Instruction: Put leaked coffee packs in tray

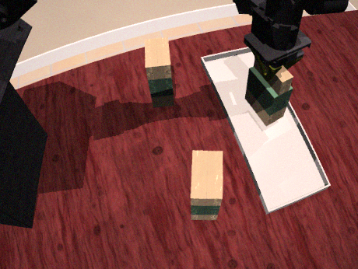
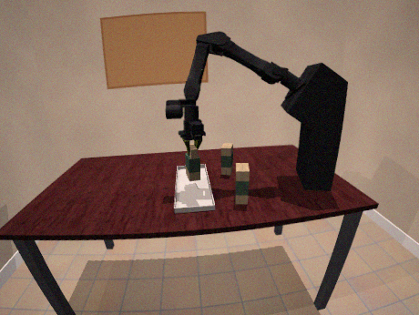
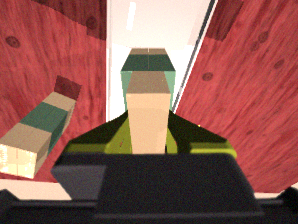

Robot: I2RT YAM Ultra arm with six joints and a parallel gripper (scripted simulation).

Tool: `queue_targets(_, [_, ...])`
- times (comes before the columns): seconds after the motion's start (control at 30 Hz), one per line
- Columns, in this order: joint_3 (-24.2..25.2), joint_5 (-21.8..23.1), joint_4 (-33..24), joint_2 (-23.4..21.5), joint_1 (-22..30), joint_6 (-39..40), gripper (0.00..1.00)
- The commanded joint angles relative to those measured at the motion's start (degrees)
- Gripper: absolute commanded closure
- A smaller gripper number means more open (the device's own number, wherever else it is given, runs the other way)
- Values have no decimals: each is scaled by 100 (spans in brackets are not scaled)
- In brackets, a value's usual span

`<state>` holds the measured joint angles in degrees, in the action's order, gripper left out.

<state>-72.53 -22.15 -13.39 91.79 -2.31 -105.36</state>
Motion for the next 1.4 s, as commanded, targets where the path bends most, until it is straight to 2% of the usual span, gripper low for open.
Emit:
queue_targets(0.0, [-268, 25, -442, -190, 128, 65, 77])
queue_targets(0.1, [-413, 15, -543, 68, 140, 72, 77])
queue_targets(0.2, [-486, 28, -591, -95, 137, 76, 77])
queue_targets(1.37, [-506, 28, -614, -74, 139, 81, 77])
